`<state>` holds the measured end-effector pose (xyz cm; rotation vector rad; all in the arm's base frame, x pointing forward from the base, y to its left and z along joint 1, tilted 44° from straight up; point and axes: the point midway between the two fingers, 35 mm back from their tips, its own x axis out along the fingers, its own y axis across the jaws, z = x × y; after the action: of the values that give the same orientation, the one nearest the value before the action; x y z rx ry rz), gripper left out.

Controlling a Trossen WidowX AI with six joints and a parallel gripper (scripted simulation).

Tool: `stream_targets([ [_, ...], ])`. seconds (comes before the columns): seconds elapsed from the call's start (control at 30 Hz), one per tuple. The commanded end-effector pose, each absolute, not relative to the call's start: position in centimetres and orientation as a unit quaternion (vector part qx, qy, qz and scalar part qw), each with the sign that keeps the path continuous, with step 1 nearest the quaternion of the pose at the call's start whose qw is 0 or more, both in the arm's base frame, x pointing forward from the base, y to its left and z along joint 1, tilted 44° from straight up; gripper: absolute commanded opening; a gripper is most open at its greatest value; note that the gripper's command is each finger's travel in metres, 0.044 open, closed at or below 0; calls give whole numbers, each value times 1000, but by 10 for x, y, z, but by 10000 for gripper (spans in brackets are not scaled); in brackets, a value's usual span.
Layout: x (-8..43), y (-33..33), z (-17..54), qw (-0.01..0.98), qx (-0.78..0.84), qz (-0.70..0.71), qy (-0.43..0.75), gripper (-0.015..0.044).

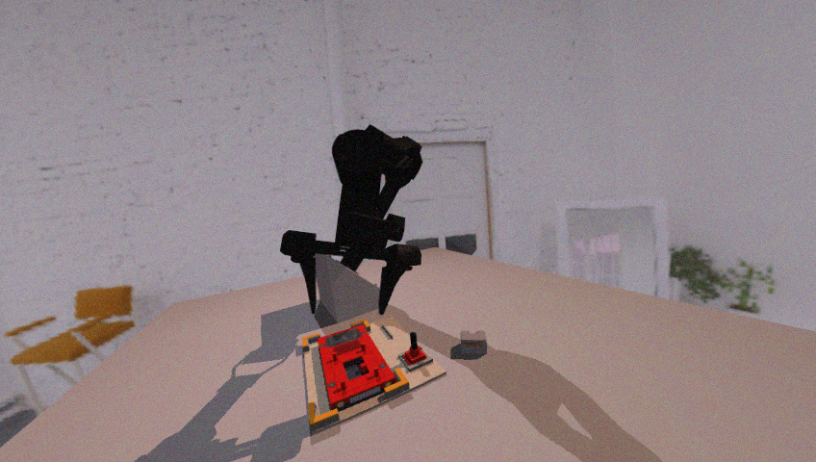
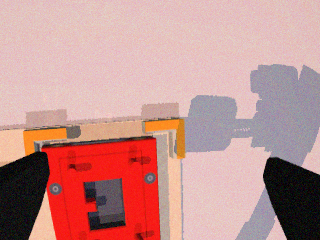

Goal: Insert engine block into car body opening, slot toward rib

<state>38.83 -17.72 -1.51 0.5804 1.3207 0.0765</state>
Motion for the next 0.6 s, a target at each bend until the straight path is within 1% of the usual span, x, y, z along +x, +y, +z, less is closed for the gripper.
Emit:
stream_targets([
  [0.0, 400, -154, 6, 735, 300, 28, 608, 440],
  [0.23, 414, -108, 37, 685, 376, 19, 624, 440],
  [0.57, 422, -26, 94, 571, 488, -10, 661, 440],
])
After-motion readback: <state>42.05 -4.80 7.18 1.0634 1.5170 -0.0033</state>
